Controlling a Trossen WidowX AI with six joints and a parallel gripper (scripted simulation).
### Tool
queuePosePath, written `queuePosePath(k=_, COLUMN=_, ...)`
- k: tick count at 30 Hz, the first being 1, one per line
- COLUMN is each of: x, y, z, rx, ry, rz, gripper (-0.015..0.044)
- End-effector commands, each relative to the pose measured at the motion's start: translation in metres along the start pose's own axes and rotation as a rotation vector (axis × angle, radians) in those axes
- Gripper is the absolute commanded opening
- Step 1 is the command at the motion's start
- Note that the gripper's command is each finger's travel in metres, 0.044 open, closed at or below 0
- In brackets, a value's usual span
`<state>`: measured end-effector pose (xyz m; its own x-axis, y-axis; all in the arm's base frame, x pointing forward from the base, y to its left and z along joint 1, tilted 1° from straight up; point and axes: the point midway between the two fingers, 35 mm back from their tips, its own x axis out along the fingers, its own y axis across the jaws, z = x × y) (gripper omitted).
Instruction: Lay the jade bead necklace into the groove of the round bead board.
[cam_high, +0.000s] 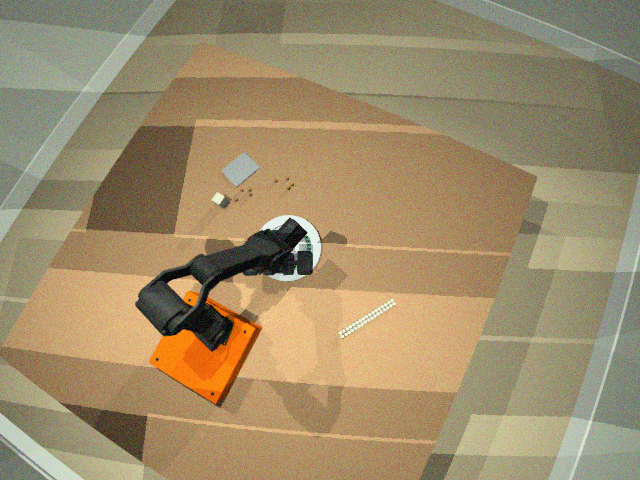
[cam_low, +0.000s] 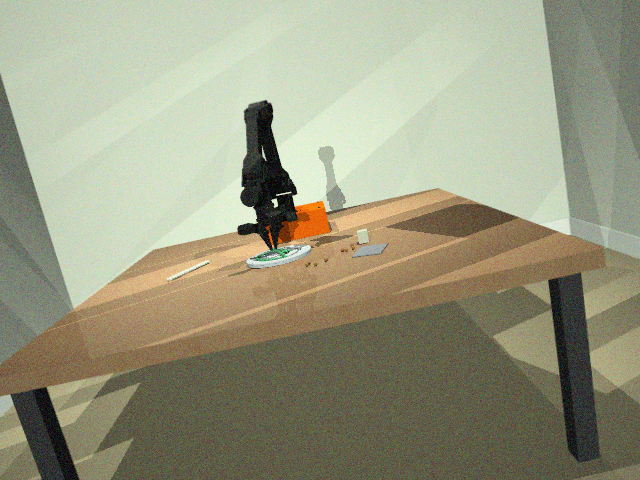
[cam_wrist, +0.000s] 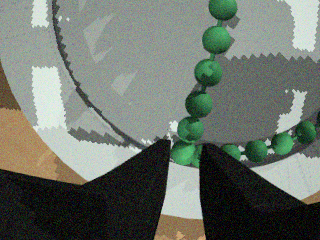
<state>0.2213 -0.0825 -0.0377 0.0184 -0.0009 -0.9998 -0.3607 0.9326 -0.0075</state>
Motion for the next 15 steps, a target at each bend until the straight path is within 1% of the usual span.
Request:
queuePosePath(k=1, x=-0.0002, y=-0.0002, z=0.0, rx=0.0, ry=0.001, rz=-0.001, gripper=0.0131)
queuePosePath(k=12, x=-0.0045, y=0.0008, z=-0.0015, rx=0.005, ry=0.007, rz=0.003, gripper=0.042)
queuePosePath(k=13, x=-0.0014, y=0.0013, z=-0.0014, rx=0.001, ry=0.007, rz=0.006, gripper=0.044)
queuePosePath(k=15, x=-0.0044, y=0.0013, z=-0.0014, rx=0.005, ry=0.007, rz=0.004, gripper=0.044)
